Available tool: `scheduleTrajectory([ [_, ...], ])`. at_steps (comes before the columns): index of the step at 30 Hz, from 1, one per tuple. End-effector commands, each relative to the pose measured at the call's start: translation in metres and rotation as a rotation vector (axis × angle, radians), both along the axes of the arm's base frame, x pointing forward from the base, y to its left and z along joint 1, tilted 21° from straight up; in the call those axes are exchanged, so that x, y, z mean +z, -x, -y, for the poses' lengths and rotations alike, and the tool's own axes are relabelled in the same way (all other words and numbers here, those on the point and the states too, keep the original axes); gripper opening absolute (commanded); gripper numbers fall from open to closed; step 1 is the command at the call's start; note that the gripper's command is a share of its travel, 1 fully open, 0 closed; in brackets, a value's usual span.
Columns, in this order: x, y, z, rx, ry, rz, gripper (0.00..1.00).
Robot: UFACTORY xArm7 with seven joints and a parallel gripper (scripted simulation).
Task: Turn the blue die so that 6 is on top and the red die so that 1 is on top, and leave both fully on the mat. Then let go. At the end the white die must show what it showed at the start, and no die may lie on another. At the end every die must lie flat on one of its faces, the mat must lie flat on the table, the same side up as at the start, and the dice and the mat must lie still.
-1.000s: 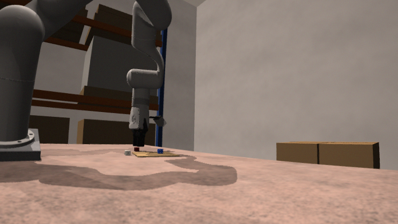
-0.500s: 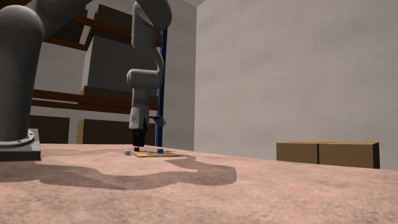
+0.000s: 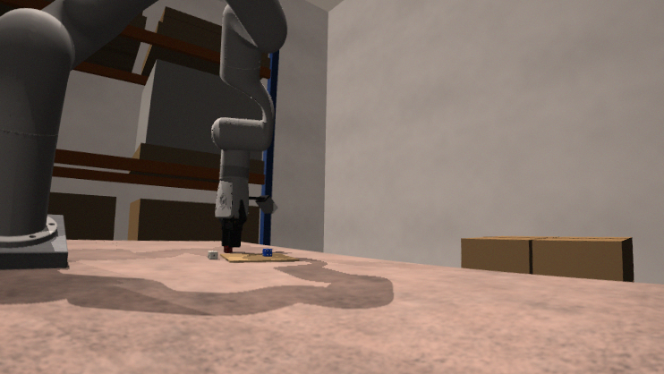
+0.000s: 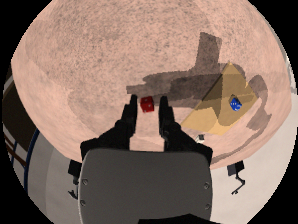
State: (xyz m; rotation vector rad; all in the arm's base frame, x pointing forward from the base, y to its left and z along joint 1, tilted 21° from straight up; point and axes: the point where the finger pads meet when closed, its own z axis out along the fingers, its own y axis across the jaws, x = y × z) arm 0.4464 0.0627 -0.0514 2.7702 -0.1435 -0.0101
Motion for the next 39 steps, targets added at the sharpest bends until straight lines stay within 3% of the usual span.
scheduleTrajectory([
  [1,-0.001,-0.001,-0.001,0.002,-0.002,0.004,0.31],
  [39,-0.011,-0.001,0.003,0.002,-0.002,0.004,0.31],
])
